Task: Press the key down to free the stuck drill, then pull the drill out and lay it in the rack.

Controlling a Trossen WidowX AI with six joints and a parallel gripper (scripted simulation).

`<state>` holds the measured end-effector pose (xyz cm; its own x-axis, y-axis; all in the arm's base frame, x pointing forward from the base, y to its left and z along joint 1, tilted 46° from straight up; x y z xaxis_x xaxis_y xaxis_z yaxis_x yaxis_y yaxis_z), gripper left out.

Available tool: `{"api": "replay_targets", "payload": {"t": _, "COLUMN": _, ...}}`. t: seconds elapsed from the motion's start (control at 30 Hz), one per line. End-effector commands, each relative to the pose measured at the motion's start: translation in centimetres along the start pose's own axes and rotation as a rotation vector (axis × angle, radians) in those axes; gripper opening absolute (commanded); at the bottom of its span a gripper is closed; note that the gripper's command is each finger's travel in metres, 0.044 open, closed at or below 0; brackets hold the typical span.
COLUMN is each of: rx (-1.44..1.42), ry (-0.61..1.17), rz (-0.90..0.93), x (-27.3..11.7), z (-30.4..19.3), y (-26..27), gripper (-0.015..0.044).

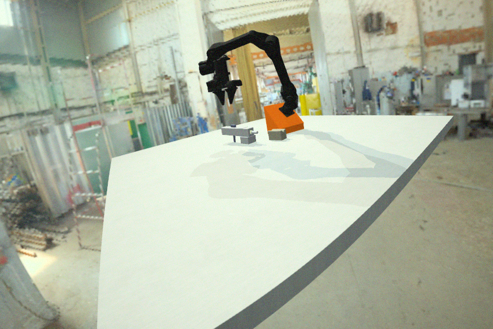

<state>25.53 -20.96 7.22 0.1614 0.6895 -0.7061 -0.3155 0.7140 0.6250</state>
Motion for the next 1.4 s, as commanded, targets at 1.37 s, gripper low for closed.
{"api": "replay_targets", "payload": {"t": 1.37, "rx": -1.575, "ry": -0.010, "rz": 0.015, "x": 12.5, "z": 2.0, "y": 15.7, "gripper": 0.0440}}
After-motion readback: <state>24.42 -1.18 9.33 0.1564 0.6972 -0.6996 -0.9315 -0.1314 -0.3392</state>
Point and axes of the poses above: the point midway between the two fingers, 35 mm back from their tips, its own x axis out along the fingers, its own y axis across the jaws, z = x × y, the point moved 4 cm from there along -x, back along the fingers, and after that the axes turned 9 degrees about -x, right-handed, at the moved point
